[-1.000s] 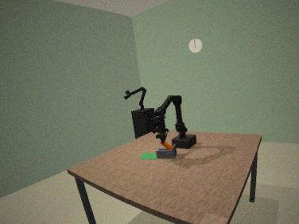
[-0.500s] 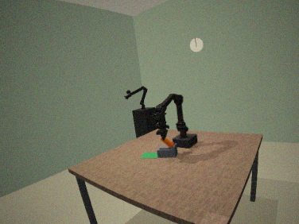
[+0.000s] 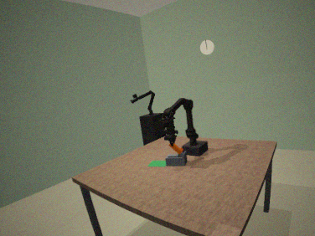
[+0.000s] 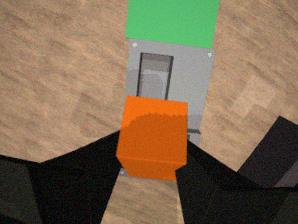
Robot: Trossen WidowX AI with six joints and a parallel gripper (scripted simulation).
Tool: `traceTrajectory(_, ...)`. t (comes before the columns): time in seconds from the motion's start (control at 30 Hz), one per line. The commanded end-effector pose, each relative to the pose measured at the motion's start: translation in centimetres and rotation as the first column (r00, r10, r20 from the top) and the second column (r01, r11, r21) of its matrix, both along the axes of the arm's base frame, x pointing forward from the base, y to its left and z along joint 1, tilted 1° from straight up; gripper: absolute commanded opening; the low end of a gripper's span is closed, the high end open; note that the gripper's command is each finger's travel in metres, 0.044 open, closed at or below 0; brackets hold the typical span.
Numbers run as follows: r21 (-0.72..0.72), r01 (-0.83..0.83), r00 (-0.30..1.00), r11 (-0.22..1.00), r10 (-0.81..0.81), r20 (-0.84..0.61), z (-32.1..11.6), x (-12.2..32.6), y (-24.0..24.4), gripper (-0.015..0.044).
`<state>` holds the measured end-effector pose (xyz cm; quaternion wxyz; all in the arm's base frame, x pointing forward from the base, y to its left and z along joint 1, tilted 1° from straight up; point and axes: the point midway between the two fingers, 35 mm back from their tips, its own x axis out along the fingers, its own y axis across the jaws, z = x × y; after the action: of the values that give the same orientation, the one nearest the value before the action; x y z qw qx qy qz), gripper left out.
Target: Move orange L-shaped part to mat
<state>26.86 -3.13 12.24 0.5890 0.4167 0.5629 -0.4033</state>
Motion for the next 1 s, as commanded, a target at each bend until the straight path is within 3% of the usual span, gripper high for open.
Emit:
traceTrajectory(0.0, 0.004, -0.002, 1.000, 1.000, 0.002, 0.002, 0.1, 0.2, -0.5, 0.0000)
traceTrajectory(0.97, -0.009, -0.001, 1.000, 1.000, 0.001, 0.005, 0.3, 3.6, -14.3, 0.0000)
